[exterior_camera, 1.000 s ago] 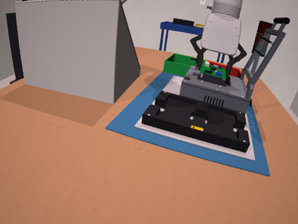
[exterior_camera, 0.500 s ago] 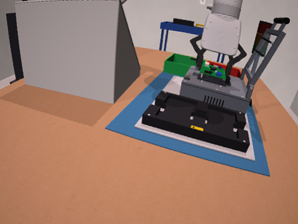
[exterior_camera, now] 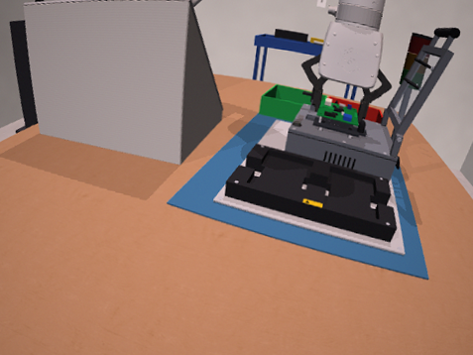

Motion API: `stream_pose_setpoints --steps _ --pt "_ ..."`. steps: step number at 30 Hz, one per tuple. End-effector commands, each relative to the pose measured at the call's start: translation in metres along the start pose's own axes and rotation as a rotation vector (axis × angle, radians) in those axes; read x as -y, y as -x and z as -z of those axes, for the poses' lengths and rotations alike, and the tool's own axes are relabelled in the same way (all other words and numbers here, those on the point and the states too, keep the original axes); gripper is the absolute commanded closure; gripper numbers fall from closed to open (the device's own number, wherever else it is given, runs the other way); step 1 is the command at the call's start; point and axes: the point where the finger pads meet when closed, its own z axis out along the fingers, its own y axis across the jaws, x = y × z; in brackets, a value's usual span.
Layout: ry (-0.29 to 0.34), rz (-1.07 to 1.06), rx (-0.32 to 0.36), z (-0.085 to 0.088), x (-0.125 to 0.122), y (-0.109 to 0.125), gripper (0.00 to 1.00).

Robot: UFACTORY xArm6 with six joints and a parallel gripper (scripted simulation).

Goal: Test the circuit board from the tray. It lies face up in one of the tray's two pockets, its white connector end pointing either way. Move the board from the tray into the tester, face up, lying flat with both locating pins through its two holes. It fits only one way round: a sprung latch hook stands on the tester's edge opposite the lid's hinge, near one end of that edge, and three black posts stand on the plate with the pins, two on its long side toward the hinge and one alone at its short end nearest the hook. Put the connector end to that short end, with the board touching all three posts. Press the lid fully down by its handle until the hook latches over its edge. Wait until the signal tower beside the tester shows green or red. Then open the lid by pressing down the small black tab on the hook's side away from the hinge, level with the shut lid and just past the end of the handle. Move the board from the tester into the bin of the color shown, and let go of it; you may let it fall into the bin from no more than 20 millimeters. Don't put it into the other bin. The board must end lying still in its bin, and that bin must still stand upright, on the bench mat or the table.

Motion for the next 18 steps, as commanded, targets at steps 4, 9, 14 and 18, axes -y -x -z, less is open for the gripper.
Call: stream_pose_setpoints --steps 4,9,14,18 --pt "0.003 0.001 0.001 0.0012 -0.0012 0.0 0.21" --pt "0.003 0.001 0.001 0.0006 -0.0012 0.0 0.21" --pt "0.003 0.001 0.001 0.0 -0.0012 0.0 0.21" --pt "0.003 0.001 0.001 -0.0009 -0.0012 0.0 0.21"
